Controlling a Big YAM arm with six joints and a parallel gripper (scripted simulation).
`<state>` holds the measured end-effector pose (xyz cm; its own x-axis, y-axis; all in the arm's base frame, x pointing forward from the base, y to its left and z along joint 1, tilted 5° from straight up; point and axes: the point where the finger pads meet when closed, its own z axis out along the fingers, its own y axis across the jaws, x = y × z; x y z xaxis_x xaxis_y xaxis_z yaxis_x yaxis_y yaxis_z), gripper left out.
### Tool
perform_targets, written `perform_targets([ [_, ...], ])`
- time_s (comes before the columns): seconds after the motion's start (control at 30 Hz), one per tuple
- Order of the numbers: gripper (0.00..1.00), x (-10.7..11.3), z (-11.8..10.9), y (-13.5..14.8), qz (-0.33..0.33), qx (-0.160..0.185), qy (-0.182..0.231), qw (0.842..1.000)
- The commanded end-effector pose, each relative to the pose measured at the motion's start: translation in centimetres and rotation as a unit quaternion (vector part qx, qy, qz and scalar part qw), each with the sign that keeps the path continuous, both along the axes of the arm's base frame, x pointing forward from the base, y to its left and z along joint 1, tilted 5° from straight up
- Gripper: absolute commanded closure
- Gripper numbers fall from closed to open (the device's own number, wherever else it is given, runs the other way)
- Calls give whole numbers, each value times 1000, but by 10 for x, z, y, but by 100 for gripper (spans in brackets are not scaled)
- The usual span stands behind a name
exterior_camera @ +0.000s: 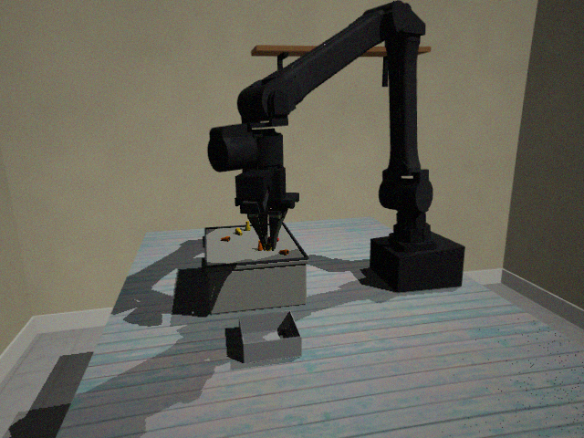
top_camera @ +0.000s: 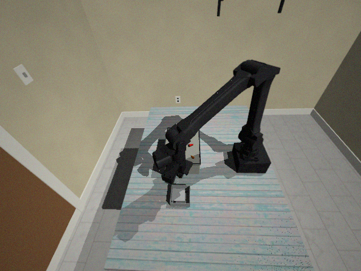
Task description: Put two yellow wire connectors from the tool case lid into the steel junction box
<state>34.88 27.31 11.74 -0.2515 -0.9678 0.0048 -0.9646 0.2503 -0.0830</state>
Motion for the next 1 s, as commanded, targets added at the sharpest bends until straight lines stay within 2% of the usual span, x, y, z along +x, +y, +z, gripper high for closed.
perform_targets([
  [0.0,91,11,1,2,-7,8,-11,1000],
  [0.43,91,9,-40,-3,-3,1,-2,1000],
  [0.6,91,10,-46,-3,-1,4,-6,1000],
  [0.97,91,12,-92,-5,-1,0,-1,1000],
])
